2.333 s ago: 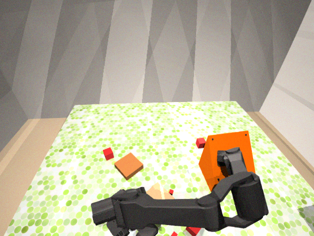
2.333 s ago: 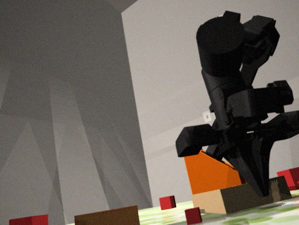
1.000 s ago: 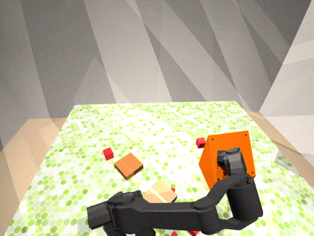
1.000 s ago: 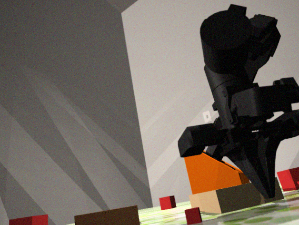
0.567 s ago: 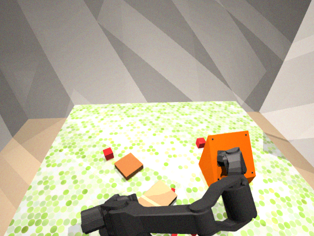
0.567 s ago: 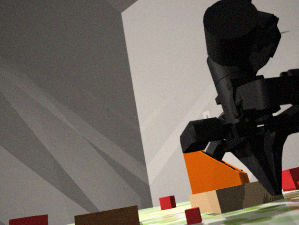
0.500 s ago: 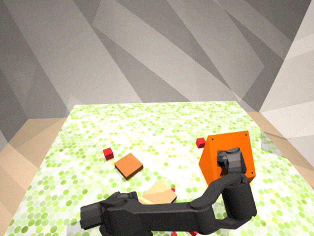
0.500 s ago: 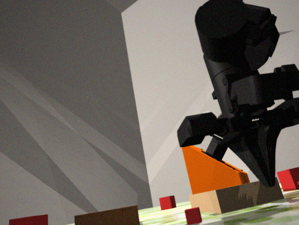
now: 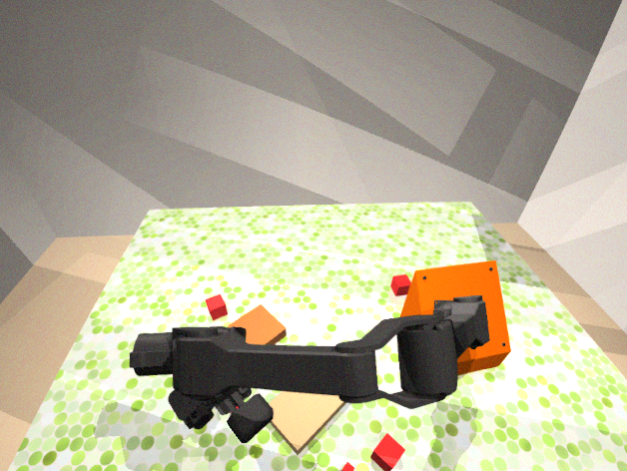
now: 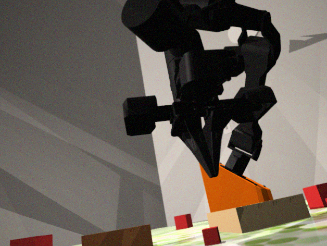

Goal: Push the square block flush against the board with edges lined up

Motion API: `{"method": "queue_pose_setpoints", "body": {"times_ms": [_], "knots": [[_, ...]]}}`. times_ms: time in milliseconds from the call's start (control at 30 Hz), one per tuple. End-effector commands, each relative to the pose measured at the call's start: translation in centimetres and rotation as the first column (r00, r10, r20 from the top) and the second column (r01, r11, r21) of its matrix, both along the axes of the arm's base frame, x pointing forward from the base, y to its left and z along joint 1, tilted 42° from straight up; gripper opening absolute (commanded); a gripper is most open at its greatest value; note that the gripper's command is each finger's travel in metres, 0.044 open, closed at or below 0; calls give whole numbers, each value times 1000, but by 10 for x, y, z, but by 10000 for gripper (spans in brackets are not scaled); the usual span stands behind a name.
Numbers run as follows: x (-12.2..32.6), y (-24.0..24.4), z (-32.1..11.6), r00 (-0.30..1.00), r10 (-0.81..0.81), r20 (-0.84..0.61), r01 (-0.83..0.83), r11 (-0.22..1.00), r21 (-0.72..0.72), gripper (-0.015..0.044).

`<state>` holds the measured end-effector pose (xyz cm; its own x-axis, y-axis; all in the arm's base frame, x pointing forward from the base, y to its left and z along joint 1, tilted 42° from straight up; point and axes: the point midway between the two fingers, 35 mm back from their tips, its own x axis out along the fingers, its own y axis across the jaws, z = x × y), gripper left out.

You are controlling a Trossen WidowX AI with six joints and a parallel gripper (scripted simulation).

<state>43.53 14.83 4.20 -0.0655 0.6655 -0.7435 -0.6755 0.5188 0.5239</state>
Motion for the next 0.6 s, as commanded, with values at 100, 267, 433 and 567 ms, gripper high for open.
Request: {"method": "queue_pose_setpoints", "body": {"times_ms": [100, 267, 433, 567], "knots": [[28, -84, -84, 1000, -5, -24, 5, 1000, -4, 0], [31, -101, -102, 1000, 2, -23, -2, 1000, 0, 0], [31, -101, -102, 1000, 2, -23, -2, 1000, 0, 0], [30, -82, -123, 1000, 2, -23, -2, 1000, 0, 0]]}}
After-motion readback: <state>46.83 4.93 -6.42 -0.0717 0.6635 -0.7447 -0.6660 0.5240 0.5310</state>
